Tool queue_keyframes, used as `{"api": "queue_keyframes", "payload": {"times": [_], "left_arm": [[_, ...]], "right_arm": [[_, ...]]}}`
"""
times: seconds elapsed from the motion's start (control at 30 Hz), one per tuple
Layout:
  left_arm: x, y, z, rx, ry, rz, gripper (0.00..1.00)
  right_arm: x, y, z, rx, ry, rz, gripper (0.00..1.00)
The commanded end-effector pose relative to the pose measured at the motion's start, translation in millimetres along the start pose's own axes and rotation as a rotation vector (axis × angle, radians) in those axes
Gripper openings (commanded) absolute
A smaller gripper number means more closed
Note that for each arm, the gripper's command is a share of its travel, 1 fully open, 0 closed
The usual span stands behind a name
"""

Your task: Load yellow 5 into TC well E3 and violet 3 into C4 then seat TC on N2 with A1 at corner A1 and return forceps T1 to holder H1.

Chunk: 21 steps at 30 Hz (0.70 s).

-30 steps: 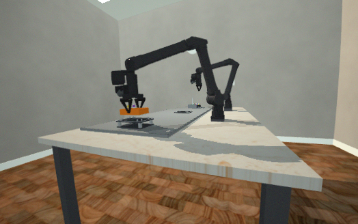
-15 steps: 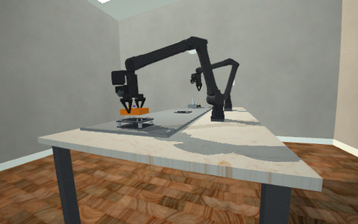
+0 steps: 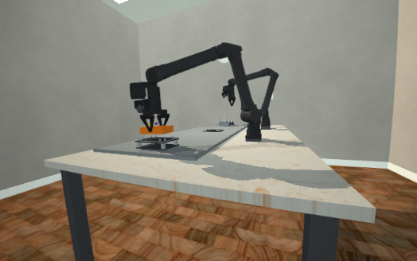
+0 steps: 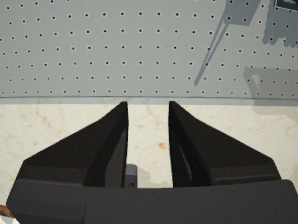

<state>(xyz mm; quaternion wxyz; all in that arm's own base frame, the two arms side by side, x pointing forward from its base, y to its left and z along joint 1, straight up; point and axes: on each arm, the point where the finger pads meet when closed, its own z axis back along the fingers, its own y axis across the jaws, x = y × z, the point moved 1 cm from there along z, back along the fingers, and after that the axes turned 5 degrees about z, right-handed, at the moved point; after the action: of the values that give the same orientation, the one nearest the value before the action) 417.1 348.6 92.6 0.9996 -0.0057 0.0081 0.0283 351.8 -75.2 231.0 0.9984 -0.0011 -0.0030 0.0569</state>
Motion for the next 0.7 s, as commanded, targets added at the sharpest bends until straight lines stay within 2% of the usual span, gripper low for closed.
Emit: {"api": "queue_keyframes", "payload": {"times": [0.0,0.37,0.67], "left_arm": [[10.6,-0.2,30.2,0.041,-0.06,-0.004,0.0],[9.9,-0.9,23.4,0.04,-0.059,-0.004,0.0],[12.4,0.7,28.0,0.044,-0.064,-0.004,0.0]], "right_arm": [[7.2,-3.2,12.1,-0.009,-0.028,-0.014,0.24],[7.2,-3.2,12.1,-0.009,-0.028,-0.014,0.24],[7.2,-3.2,12.1,-0.009,-0.028,-0.014,0.24]]}}
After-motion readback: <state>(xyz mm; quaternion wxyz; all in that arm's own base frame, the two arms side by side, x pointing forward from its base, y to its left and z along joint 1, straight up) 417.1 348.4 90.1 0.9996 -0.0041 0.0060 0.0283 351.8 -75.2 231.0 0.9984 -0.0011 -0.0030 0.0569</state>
